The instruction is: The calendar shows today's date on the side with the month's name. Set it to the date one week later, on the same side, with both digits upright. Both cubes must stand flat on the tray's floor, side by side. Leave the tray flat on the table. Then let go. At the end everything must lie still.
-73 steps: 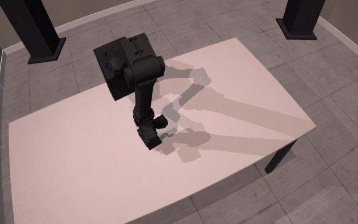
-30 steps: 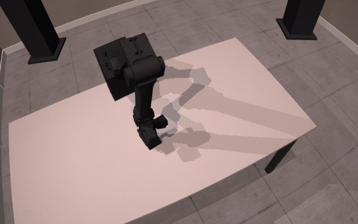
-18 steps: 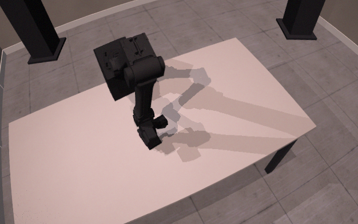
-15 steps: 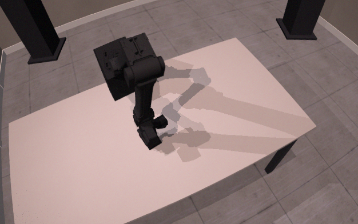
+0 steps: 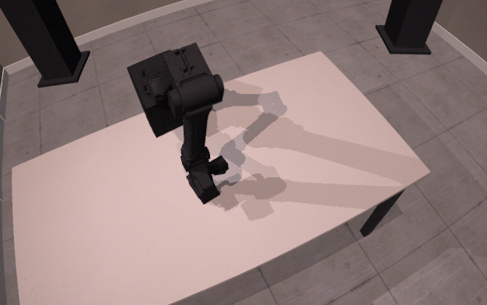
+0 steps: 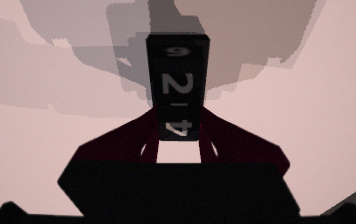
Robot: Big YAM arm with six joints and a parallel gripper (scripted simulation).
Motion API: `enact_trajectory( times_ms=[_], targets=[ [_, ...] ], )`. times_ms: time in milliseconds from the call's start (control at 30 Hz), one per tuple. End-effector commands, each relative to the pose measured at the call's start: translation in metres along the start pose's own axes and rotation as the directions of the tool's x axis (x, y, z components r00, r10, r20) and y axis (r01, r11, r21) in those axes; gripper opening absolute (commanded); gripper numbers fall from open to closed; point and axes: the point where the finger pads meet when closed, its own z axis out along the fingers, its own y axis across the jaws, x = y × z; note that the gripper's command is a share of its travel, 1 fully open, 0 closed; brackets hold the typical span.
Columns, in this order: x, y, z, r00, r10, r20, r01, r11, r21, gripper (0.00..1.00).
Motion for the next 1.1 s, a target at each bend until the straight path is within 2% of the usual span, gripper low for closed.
enact_trajectory(
  times_ms=[0,1067],
  targets=[
    [-0.0081,0.0065,-0.0093,1.0,0.001,0.014,0.0,1.0,-0.009,0.25],
    [-0.0064,0.0059,-0.0175,1.0,-0.001,0.012,0.001,1.0,-0.008,0.25]
  ],
)
